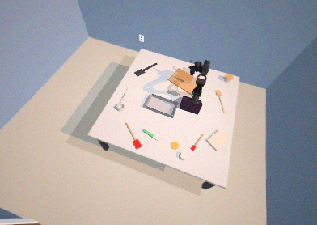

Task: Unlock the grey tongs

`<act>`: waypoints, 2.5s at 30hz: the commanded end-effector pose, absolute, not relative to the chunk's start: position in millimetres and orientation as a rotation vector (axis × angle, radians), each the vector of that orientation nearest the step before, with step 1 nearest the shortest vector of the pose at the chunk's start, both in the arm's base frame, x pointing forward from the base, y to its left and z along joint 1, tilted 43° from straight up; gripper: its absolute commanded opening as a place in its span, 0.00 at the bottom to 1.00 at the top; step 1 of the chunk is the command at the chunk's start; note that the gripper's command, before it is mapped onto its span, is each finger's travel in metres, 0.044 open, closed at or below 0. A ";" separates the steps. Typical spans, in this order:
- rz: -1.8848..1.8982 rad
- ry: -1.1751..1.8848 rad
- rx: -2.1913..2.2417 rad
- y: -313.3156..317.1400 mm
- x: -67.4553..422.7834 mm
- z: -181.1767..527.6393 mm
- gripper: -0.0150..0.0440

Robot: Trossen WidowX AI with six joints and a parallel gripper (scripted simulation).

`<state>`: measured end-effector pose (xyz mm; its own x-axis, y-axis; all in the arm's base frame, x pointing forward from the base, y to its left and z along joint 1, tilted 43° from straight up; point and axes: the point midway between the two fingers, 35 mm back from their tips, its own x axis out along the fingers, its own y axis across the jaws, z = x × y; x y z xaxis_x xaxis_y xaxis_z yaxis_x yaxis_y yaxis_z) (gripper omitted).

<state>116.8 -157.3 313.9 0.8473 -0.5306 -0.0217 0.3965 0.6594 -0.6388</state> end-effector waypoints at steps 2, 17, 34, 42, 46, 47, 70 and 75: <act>-0.523 0.211 -0.687 -154.8 117.6 315.4 0.00; -0.524 0.212 -0.684 -155.3 117.6 315.4 0.00; -0.640 0.353 -0.405 -194.6 121.6 305.6 0.00; -0.681 0.464 -0.289 -209.2 126.0 293.9 0.00; -0.699 0.528 -0.242 -214.9 128.4 287.6 0.00; -0.704 0.546 -0.231 -216.2 128.8 285.8 0.00; -0.809 1.010 -0.134 -230.8 136.4 252.8 0.00; -0.834 1.113 -0.158 -231.4 137.3 250.4 0.00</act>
<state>135.5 -230.3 249.0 0.2441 -0.6558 -0.7143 0.5288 0.7075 -0.4688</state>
